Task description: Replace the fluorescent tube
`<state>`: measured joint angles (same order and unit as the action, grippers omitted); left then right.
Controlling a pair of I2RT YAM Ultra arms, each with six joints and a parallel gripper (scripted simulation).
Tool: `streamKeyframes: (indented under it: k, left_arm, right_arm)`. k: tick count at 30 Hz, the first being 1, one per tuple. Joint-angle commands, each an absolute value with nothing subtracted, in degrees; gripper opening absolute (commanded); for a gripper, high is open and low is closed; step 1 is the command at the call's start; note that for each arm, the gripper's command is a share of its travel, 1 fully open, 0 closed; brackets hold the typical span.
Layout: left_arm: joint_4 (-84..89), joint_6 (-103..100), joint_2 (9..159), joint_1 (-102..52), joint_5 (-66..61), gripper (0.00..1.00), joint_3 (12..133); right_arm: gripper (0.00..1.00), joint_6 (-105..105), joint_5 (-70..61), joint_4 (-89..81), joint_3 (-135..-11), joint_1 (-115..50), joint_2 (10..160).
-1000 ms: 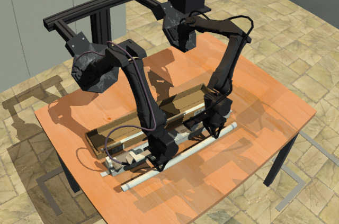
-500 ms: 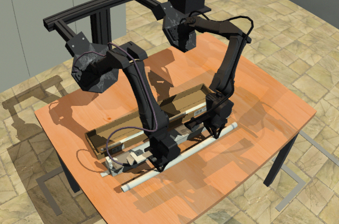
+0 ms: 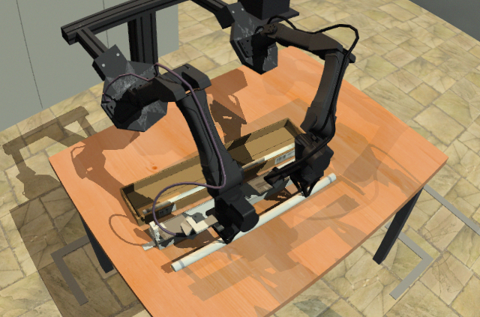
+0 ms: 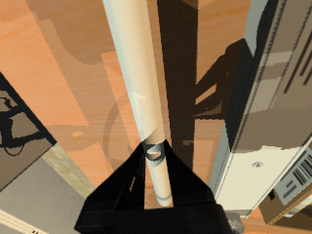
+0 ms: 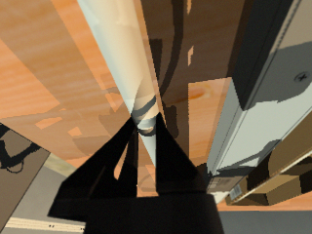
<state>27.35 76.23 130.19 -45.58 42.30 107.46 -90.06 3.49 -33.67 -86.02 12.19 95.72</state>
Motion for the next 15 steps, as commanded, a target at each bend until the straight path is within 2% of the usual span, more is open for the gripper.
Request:
streamKeyframes:
  k: [1, 15]
  left_arm:
    - [32.7, 74.2, 130.9, -46.9, 40.2, 0.11, 111.1]
    - [41.5, 71.5, 133.8, -45.8, 38.8, 0.11, 118.5]
  right_arm:
    - [0.11, -90.7, 4.1, -38.0, -89.1, 11.9, 96.5]
    - [0.11, -91.0, 3.1, -44.5, -94.7, 11.8, 99.4]
